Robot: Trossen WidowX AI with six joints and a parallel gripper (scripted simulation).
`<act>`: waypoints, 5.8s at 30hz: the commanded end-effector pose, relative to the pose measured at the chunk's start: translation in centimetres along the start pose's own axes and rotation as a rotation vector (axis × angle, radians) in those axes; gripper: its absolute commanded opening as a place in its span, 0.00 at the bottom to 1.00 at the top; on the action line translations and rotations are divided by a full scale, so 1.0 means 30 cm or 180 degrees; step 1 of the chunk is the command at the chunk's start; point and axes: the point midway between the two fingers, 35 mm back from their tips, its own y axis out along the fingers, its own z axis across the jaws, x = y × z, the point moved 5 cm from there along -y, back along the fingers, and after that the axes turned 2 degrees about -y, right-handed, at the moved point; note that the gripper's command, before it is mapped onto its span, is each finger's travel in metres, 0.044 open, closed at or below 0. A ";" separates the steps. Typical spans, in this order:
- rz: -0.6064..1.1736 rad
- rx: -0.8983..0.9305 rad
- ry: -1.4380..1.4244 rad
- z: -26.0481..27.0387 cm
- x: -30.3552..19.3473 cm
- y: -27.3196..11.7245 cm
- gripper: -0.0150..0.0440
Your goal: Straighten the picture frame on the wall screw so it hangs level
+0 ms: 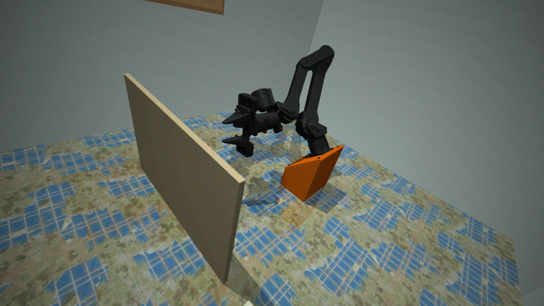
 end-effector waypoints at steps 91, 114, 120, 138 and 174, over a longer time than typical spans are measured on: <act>-0.0012 0.0000 -0.0008 -0.003 -0.003 0.399 0.69; -0.0012 0.0000 -0.0008 -0.002 0.000 0.401 0.65; -0.0012 0.0000 -0.0008 -0.002 0.000 0.401 0.42; -0.0012 0.0000 -0.0008 -0.001 -0.002 0.400 0.25; -0.0012 0.0000 -0.0007 0.036 -0.003 0.399 0.25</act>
